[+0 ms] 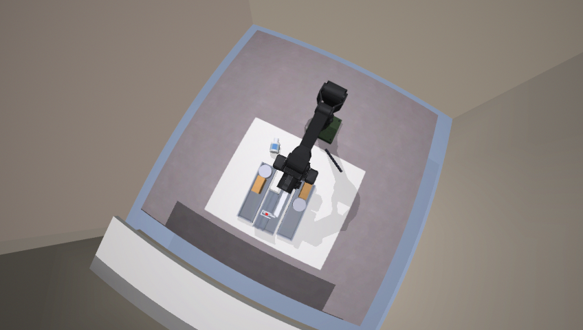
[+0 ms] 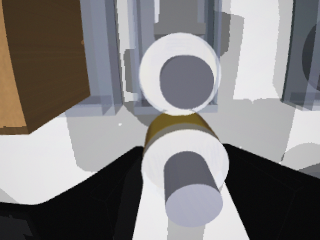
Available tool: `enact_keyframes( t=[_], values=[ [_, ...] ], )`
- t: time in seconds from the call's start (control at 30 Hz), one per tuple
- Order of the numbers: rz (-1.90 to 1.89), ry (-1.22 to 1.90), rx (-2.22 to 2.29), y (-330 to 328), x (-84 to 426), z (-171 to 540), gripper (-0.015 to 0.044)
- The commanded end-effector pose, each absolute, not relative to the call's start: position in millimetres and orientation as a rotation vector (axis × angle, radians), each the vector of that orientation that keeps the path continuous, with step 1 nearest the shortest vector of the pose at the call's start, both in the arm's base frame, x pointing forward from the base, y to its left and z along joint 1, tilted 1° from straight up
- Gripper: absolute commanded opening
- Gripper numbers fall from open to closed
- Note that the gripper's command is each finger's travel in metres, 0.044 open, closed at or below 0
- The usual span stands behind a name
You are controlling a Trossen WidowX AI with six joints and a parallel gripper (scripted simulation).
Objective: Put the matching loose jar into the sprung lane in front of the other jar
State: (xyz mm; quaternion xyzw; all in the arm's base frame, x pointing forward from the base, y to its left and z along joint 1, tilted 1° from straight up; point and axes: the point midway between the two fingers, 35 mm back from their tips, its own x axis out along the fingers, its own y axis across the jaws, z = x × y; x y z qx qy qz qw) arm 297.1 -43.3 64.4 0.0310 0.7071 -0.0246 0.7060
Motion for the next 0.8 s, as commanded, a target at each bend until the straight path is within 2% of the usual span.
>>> enact_keyframes(
  t=[0.0, 0.77],
  values=[
    [-0.053, 1.549, 0.068, -43.5, 304.9, 66.5, 0.0000],
    [-0.053, 1.549, 0.068, -44.2, 314.0, 66.8, 0.0000]
  ],
)
